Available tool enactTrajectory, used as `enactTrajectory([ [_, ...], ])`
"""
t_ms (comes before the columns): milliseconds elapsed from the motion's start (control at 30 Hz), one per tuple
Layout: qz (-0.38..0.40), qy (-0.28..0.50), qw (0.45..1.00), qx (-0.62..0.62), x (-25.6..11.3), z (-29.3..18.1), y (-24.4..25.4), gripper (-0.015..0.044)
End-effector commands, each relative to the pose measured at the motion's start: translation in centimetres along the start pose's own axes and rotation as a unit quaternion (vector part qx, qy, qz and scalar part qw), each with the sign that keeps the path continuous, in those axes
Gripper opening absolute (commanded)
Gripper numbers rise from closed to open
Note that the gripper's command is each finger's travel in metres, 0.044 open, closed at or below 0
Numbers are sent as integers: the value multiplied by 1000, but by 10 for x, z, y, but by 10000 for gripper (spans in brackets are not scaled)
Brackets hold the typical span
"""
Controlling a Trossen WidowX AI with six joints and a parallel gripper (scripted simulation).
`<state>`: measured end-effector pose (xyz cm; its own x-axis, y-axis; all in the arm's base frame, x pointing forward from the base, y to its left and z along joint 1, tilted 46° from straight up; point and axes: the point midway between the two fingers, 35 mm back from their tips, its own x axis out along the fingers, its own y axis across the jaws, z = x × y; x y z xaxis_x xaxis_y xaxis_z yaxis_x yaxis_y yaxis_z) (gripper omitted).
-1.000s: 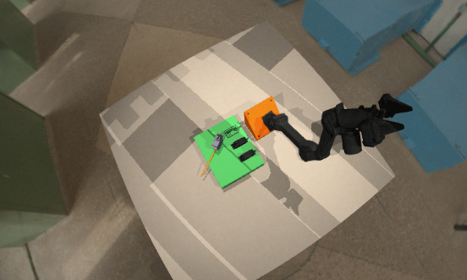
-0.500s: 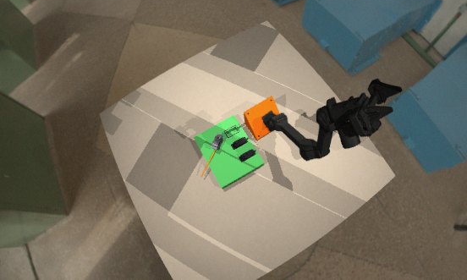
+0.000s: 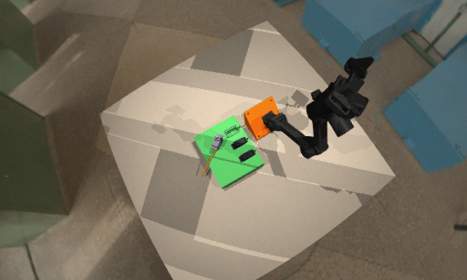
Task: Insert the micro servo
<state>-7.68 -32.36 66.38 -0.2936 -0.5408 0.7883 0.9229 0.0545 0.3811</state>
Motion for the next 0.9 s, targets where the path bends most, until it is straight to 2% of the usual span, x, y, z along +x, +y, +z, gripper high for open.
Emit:
enactTrajectory([
  [0,1,29,1000,11,-2,-21,1,440],
  [333,11,127,990,52,-13,-83,13,440],
  [567,18,165,984,62,-22,-108,20,440],
  [867,20,267,957,109,-47,-170,36,440],
])
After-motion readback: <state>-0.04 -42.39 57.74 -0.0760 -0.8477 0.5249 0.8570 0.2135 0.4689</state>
